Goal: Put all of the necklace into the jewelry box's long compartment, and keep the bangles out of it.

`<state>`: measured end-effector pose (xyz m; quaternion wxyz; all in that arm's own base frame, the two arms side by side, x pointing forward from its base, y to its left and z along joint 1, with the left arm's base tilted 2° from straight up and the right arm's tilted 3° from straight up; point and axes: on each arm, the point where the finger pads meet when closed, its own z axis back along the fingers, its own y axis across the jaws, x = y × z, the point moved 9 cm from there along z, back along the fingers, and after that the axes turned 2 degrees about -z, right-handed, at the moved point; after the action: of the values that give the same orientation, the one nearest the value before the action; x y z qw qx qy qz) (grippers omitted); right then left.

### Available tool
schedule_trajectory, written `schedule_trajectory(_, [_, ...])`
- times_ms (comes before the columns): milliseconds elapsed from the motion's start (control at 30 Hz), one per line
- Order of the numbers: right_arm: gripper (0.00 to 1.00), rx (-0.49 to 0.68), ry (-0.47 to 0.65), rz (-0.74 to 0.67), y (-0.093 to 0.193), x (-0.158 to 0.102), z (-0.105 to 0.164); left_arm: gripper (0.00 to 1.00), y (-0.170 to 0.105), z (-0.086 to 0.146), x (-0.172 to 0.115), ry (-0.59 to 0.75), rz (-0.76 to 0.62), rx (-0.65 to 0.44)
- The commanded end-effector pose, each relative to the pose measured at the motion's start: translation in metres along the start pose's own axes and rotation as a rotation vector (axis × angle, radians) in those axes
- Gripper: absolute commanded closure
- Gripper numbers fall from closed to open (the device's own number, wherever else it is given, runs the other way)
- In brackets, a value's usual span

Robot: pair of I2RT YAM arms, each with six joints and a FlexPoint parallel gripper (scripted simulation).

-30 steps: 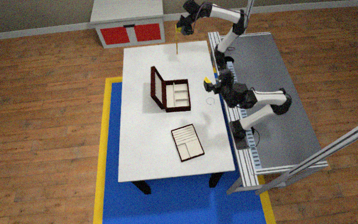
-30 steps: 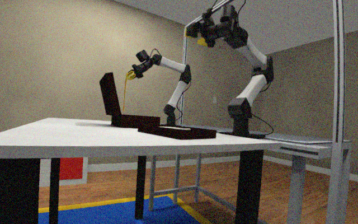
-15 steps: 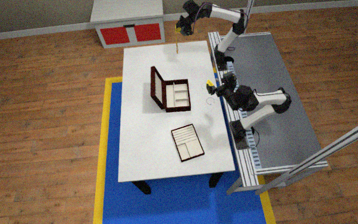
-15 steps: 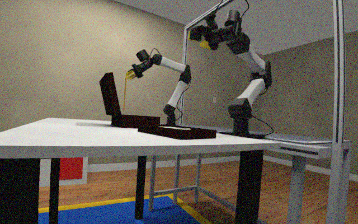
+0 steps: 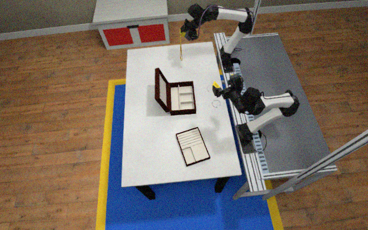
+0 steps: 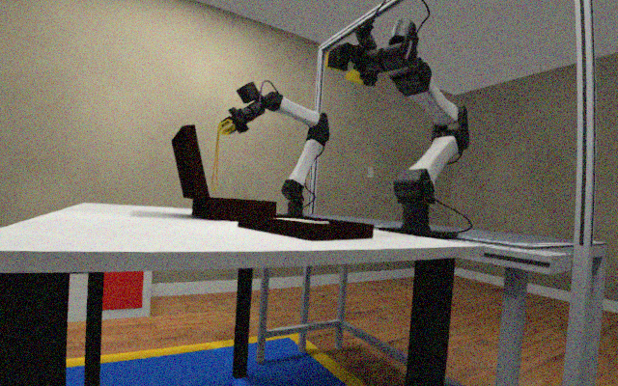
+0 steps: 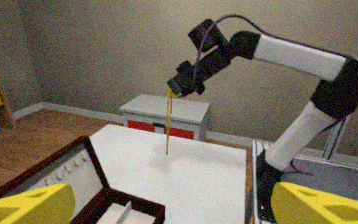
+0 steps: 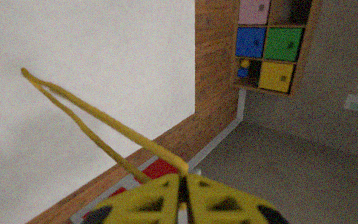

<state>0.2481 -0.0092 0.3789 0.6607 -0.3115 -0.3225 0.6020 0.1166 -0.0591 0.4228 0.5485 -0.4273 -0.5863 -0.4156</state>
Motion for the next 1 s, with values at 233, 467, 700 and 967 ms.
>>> schedule_trajectory(233, [1.0, -0.039, 0.045, -0.035, -0.012, 0.042, 0.002, 0.0, -0.001, -0.003, 0.014, -0.057, -0.012, 0.076])
schedule_trajectory(467, [1.0, -0.034, 0.041, -0.033, -0.013, 0.072, -0.002, 0.0, -0.001, -0.006, 0.018, -0.08, 0.009, 0.131])
schedule_trajectory(700, [1.0, -0.033, 0.033, -0.028, -0.016, 0.118, -0.007, 0.0, -0.004, -0.01, 0.023, -0.094, 0.029, 0.208])
schedule_trajectory(967, [1.0, -0.028, 0.024, -0.018, -0.019, 0.167, -0.013, 0.0, -0.006, -0.012, 0.025, -0.084, 0.048, 0.288])
